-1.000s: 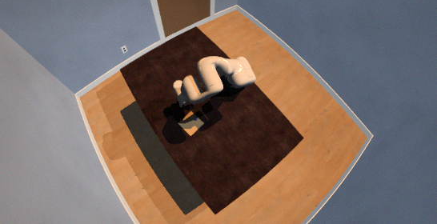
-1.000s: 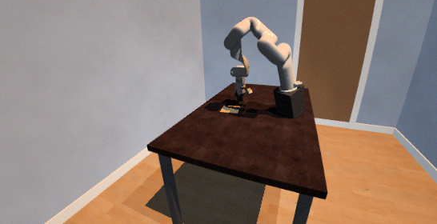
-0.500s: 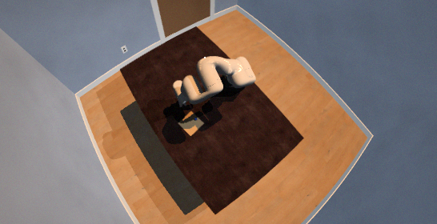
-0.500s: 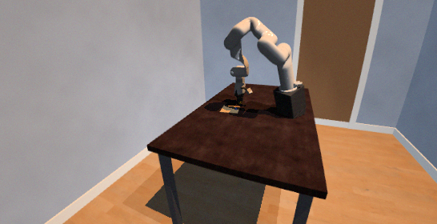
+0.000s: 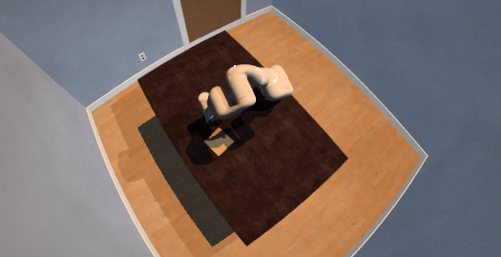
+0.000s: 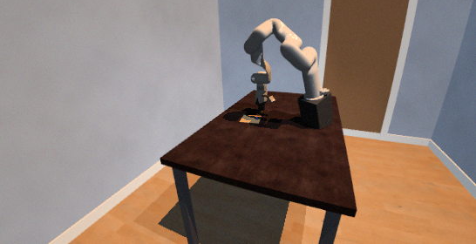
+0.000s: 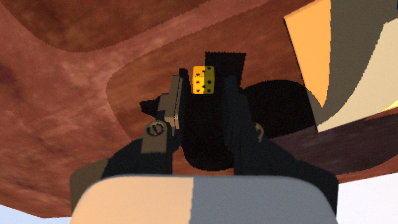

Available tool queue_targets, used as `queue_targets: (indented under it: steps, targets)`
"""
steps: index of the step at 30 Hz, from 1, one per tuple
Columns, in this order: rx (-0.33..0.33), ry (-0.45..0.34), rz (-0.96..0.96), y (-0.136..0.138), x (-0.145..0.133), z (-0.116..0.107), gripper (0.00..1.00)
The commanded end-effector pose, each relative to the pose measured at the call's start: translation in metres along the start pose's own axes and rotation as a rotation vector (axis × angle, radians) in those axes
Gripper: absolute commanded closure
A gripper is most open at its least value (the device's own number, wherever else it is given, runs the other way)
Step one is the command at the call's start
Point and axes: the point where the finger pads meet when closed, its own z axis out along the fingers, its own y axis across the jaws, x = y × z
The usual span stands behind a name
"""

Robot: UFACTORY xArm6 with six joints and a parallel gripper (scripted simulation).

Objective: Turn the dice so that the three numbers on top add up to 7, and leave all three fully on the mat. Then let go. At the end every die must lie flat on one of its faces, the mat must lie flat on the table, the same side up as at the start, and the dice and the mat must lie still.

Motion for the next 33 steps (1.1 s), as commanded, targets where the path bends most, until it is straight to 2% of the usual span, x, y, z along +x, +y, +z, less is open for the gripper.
queue_targets:
  steps: [1, 19, 33]
  targets:
    - [0.0, -0.003, 0.0, 0.0, -0.001, -0.001, 0.69]
    - [0.0, -0.003, 0.0, 0.0, -0.001, 0.0, 0.69]
    - [0.0, -0.003, 0.0, 0.0, -0.001, 0.011, 0.69]
